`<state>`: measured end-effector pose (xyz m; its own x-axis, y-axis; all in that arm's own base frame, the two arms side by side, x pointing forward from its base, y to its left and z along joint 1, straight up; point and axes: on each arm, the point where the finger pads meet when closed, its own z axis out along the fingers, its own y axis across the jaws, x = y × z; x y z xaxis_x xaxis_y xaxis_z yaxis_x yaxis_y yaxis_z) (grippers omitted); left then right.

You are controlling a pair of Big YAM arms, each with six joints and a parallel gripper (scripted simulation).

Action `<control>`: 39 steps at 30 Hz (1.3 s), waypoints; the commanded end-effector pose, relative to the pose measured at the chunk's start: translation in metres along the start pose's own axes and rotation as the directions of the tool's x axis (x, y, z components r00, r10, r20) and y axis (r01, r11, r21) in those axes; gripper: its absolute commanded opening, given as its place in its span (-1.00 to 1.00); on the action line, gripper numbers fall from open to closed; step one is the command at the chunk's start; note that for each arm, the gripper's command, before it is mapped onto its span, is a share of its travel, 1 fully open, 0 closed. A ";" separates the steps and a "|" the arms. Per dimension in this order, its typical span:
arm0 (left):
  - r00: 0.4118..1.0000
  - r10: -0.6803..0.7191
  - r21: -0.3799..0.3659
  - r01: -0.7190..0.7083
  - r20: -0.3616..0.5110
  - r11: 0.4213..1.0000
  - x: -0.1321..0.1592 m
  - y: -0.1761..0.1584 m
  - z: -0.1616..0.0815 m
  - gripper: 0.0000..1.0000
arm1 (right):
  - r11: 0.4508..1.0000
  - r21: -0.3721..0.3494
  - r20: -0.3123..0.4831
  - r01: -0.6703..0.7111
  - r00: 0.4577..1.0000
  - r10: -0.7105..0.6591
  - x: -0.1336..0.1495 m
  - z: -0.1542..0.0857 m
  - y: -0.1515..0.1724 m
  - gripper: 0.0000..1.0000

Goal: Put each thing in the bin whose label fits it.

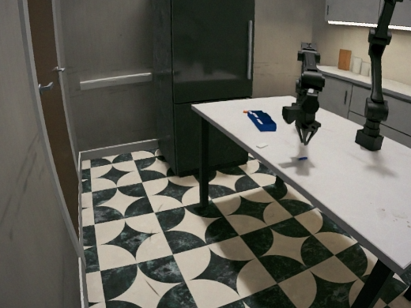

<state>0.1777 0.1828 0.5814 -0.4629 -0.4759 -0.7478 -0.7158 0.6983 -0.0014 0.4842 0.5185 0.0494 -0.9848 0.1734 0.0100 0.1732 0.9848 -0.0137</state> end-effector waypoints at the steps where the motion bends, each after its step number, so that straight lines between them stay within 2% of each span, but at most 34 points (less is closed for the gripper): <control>1: 0.999 0.009 0.008 -0.009 0.042 1.000 -0.008 -0.004 -0.023 1.00 | 0.997 -0.078 0.053 0.012 0.999 -0.007 -0.002 -0.054 0.022 -0.53; 2: 0.999 0.009 0.008 -0.009 0.042 1.000 -0.008 -0.004 -0.023 1.00 | 0.996 -0.086 0.057 0.010 0.998 -0.005 -0.002 -0.060 0.022 -0.53; 11: 0.999 0.009 0.008 -0.009 0.042 1.000 -0.008 -0.004 -0.023 1.00 | 0.996 -0.095 0.063 0.000 0.998 0.006 -0.009 -0.060 0.018 -0.53; 13: 0.999 0.009 0.008 -0.009 0.042 1.000 -0.008 -0.004 -0.023 1.00 | 0.998 -0.055 0.038 -0.002 0.999 0.004 -0.002 -0.036 0.006 -0.53; 20: 0.999 0.009 0.008 -0.009 0.042 1.000 -0.008 -0.004 -0.023 1.00 | 0.999 -0.053 0.036 -0.002 0.999 0.004 -0.001 -0.035 0.003 -0.53; 22: 0.999 0.009 0.008 -0.009 0.042 1.000 -0.008 -0.004 -0.023 1.00 | 0.997 -0.081 0.054 -0.001 0.999 0.005 -0.006 -0.050 0.010 -0.53; 27: 0.999 0.009 0.008 -0.009 0.042 1.000 -0.008 -0.004 -0.023 1.00 | 0.997 -0.076 0.052 -0.001 0.999 0.005 -0.006 -0.048 0.008 -0.53; 31: 0.999 0.009 0.008 -0.009 0.042 1.000 -0.008 -0.004 -0.023 1.00 | 0.998 -0.055 0.038 -0.002 0.999 0.004 -0.003 -0.035 0.001 -0.53; 39: 0.999 0.009 0.008 -0.009 0.042 1.000 -0.008 -0.004 -0.023 1.00 | 0.998 -0.058 0.040 -0.002 0.999 0.004 -0.006 -0.038 0.000 -0.53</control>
<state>0.1777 0.1828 0.5814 -0.4629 -0.4759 -0.7478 -0.7158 0.6983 -0.0014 0.4799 0.5182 0.0551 -0.9855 0.1696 0.0037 0.1696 0.9855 -0.0041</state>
